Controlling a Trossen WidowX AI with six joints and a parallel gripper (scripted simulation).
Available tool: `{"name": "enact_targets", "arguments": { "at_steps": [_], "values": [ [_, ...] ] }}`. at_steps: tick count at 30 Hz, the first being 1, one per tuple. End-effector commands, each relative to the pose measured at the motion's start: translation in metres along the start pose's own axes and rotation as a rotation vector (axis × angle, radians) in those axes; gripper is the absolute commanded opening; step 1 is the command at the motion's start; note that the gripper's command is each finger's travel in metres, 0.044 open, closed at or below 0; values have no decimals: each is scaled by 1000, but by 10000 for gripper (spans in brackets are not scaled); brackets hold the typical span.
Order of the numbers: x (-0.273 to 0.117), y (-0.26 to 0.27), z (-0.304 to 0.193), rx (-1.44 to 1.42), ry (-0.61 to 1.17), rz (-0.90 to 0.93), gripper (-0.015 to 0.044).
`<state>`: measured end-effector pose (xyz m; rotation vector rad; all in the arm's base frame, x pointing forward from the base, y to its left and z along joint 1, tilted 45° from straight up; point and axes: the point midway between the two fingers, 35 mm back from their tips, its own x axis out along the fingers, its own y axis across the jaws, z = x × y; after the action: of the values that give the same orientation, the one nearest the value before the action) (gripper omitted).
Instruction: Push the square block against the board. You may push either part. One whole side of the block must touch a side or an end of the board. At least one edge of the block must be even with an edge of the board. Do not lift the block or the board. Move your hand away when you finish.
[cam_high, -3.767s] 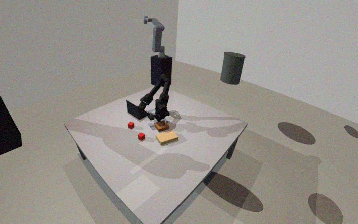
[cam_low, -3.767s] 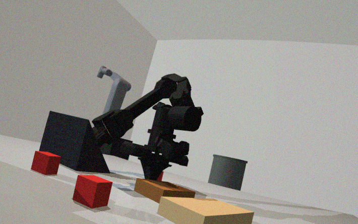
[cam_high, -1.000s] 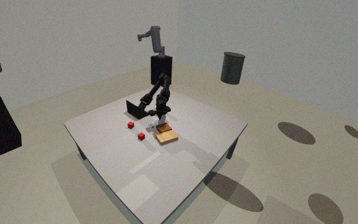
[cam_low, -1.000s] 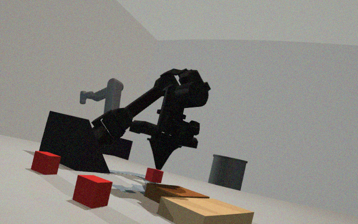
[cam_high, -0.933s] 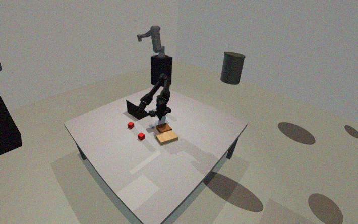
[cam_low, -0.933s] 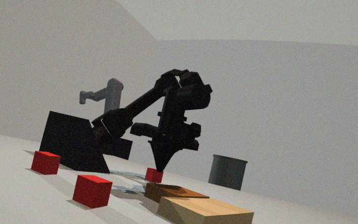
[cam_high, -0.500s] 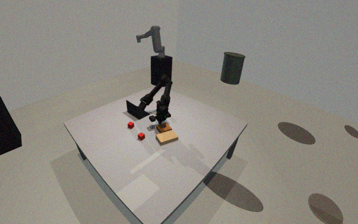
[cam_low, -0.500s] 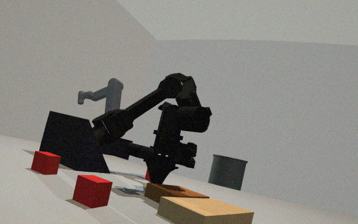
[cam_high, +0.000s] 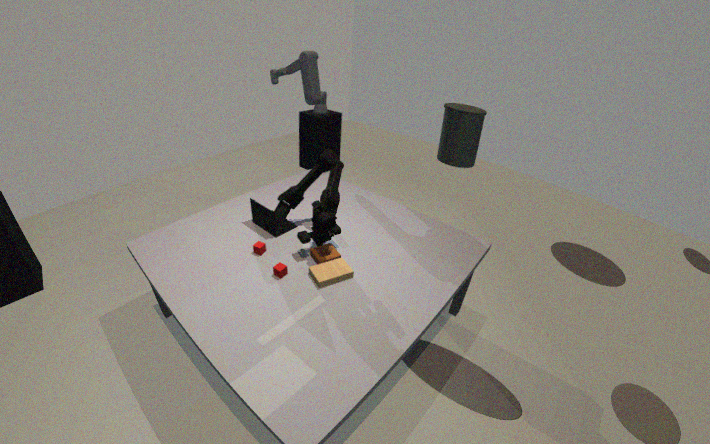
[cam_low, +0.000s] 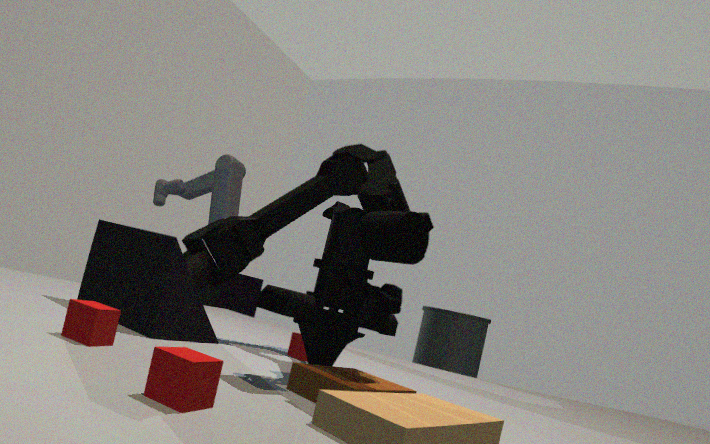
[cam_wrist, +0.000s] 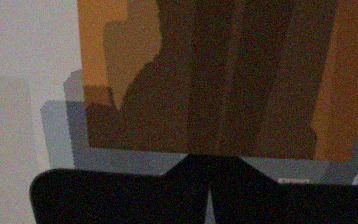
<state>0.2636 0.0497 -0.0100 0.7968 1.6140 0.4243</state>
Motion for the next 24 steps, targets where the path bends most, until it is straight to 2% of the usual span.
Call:
{"name": "enact_targets", "arguments": {
  "at_steps": [1, 12, 24],
  "values": [
    [1, 0, 6, 6, 1, 4, 0],
    [1, 0, 20, 6, 0, 4, 0],
    [1, 1, 6, 6, 1, 4, 0]
  ]
}}
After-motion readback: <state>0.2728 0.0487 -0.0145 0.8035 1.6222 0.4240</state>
